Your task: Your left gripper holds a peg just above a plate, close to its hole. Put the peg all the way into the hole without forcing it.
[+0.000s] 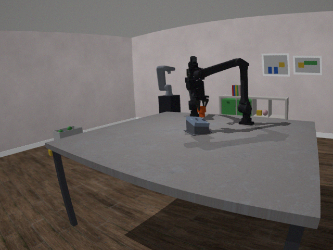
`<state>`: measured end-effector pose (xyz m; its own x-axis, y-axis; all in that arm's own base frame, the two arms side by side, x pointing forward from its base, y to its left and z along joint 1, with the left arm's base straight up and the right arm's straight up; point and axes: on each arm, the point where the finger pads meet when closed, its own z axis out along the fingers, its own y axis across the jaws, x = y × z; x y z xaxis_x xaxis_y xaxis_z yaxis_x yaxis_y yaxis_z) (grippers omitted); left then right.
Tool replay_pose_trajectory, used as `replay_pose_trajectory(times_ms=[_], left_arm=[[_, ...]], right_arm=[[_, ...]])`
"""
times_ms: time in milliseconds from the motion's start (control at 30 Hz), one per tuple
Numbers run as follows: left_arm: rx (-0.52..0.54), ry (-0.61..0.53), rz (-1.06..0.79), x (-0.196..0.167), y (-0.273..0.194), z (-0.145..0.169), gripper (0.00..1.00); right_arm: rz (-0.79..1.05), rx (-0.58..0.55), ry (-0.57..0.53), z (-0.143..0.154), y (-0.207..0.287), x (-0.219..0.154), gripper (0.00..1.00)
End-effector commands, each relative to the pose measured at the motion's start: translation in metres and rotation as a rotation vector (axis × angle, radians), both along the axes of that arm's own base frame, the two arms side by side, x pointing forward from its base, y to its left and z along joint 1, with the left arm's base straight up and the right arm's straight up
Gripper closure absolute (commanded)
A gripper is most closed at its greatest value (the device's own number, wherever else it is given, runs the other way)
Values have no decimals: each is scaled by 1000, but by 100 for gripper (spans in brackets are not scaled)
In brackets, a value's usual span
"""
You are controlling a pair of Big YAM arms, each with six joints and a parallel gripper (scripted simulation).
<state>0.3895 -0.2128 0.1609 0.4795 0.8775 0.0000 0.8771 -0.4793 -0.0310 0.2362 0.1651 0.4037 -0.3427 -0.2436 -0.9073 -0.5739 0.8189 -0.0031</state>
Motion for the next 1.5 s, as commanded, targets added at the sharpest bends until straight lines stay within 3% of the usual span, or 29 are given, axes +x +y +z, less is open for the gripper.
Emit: replay_pose_trajectory(times_ms=[0,133,367,467,1467], left_arm=[[-48,-84,-1,16,-9,45,60],[-65,-90,-43,20,-2,34,60],[-258,-55,-106,33,0,-7,60],[-300,-75,-74,41,-5,5,60],[-287,-53,-101,37,-8,-7,60]], right_arm=[[-2,12,-11,12,0,1,0],[-2,12,-11,12,0,1,0],[-2,12,-11,12,0,1,0],[-2,12,-11,12,0,1,0],[-2,12,-11,12,0,1,0]])
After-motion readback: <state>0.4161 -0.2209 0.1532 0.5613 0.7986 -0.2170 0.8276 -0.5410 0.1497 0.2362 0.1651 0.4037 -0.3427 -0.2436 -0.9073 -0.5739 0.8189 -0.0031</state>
